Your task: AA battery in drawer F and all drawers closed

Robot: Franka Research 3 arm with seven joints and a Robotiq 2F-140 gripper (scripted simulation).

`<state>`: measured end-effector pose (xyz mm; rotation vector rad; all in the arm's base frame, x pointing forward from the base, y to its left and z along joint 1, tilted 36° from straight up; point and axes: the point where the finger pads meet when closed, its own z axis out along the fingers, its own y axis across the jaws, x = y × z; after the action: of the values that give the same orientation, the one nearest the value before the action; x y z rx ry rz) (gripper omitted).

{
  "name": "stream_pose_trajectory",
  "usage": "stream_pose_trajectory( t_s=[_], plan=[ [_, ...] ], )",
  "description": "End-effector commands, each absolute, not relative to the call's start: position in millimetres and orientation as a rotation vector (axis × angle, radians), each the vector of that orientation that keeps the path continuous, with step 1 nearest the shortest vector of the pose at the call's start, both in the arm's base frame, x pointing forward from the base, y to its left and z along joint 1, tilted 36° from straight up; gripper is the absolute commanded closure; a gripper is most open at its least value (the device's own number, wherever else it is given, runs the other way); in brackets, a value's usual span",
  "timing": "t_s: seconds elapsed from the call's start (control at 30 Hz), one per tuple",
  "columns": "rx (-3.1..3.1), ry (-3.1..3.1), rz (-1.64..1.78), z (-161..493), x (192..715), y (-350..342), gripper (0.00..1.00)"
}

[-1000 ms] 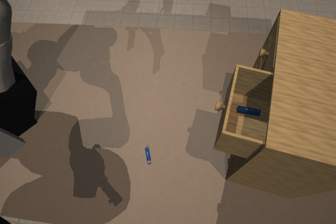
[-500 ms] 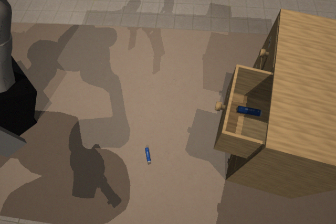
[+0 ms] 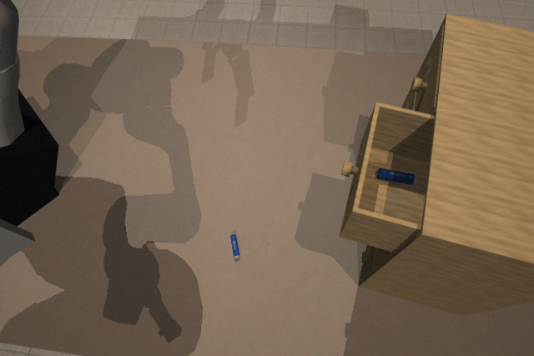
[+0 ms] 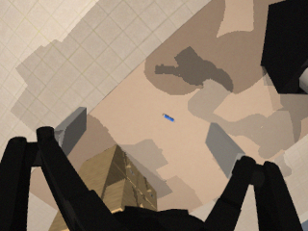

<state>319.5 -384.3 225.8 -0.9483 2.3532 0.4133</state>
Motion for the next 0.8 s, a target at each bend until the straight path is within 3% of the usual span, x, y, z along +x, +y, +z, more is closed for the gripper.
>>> stream_pose_trajectory(
  t_s=[0.0,0.43,0.5,0.77],
  plan=[
    [-0.907,2.381,0.424,226,319,-386,0.0],
    [-0.907,2.381,0.424,226,319,-386,0.0],
    [-0.619,2.508,0.518,200,306,-407,0.0],
    [-0.484,2.556,0.559,188,299,-415,0.0]
  ],
)
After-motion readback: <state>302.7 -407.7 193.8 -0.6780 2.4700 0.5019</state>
